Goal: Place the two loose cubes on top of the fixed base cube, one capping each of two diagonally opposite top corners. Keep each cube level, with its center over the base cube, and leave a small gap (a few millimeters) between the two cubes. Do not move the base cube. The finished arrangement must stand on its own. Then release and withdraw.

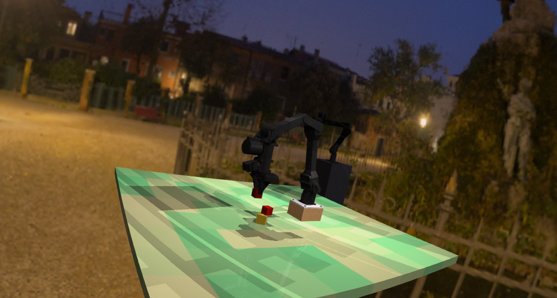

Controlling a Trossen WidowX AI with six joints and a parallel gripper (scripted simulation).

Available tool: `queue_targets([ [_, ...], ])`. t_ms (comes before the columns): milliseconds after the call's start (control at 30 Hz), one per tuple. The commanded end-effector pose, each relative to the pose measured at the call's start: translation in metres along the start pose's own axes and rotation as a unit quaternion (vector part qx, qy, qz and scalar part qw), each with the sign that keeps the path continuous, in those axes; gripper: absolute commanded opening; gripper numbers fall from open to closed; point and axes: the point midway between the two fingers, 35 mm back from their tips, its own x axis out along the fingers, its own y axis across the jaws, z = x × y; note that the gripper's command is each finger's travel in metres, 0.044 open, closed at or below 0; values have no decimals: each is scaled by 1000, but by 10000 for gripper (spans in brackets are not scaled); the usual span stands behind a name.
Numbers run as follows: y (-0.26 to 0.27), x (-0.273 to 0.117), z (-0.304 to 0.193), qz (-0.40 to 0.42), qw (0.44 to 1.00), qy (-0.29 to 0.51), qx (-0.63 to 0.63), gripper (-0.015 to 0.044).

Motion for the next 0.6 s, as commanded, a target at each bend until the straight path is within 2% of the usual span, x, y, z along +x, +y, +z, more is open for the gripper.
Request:
queue_targets([
  [0,14,0,-4,0,999,-1,-35,105],
  [333,32,1,-9,1,997,-1,-75,105],
  [567,31,21,-11,1,997,-1,-77,105],
])
